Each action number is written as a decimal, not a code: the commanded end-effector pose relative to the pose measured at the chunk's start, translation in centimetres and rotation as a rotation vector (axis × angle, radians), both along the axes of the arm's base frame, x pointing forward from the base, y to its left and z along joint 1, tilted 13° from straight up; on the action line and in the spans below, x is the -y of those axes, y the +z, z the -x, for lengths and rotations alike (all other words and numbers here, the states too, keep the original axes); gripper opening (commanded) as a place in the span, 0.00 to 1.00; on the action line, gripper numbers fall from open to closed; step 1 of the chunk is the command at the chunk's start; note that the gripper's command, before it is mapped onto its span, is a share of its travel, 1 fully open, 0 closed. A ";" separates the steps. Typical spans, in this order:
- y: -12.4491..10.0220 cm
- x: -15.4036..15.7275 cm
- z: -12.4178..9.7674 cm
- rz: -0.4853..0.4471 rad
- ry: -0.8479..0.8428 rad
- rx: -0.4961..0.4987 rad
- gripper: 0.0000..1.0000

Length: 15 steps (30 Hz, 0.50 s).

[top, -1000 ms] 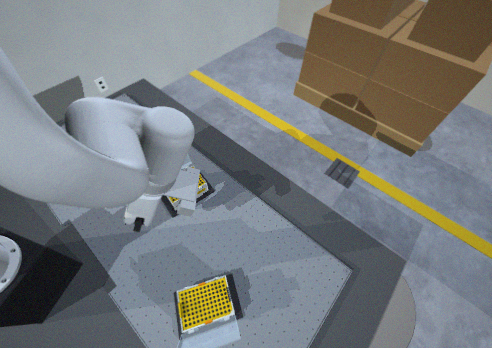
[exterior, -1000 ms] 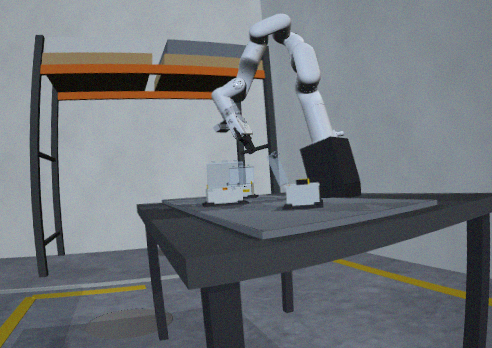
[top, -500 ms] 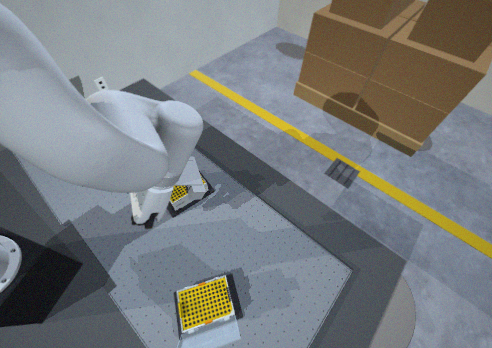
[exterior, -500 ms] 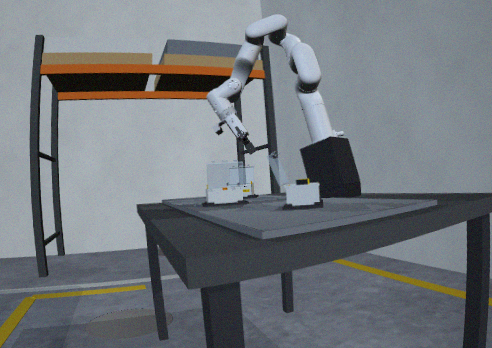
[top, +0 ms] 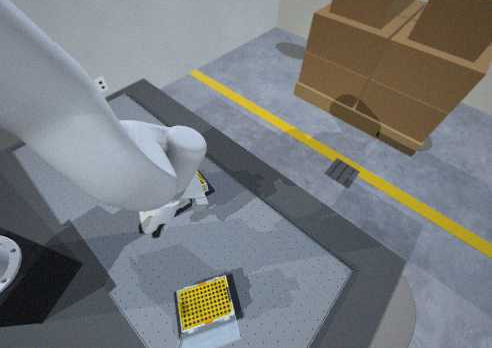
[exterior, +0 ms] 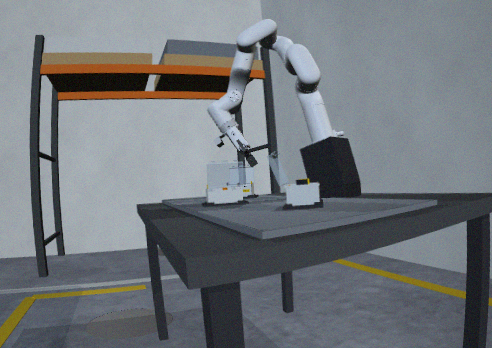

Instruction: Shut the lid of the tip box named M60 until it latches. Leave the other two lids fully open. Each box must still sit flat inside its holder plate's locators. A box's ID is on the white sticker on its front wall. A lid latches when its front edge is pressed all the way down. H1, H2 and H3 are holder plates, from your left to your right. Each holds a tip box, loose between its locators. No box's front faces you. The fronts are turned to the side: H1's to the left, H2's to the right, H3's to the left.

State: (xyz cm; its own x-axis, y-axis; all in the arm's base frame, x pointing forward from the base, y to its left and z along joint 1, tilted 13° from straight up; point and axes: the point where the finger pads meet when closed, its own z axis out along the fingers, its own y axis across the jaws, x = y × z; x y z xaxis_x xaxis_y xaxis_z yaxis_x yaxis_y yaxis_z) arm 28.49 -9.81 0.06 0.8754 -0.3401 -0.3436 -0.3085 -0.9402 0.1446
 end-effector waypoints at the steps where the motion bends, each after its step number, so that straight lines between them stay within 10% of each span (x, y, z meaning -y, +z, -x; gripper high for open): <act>1: -2.6 0.6 -0.6 0.002 0.000 0.003 0.00; 15: -8.5 1.7 -1.3 0.002 0.000 0.003 0.00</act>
